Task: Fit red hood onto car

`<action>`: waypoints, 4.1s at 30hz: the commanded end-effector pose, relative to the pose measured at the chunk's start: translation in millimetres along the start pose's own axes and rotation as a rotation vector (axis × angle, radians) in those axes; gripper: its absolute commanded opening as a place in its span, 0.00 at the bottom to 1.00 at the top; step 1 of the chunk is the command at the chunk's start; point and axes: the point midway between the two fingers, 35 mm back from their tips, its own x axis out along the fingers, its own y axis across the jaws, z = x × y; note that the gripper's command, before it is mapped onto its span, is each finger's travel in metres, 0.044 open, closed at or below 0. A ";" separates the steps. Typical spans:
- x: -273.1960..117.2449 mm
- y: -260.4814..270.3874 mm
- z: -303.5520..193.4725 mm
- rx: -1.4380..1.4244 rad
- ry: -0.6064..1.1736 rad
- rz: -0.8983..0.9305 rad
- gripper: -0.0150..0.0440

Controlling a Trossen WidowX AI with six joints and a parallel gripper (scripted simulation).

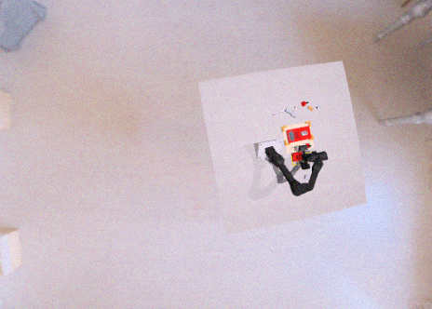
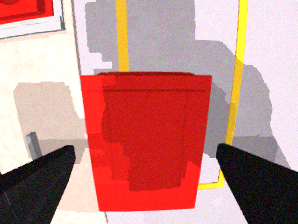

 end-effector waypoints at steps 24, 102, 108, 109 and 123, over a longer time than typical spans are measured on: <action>14.5 0.1 -2.2 -0.010 0.004 -0.005 1.00; -86.5 27.6 19.3 -0.027 -0.003 0.008 0.25; -88.5 42.6 28.6 -0.035 -0.004 0.011 0.25; -88.9 45.2 30.0 -0.036 -0.005 0.012 0.25; -91.9 82.8 48.3 -0.049 -0.007 0.017 0.25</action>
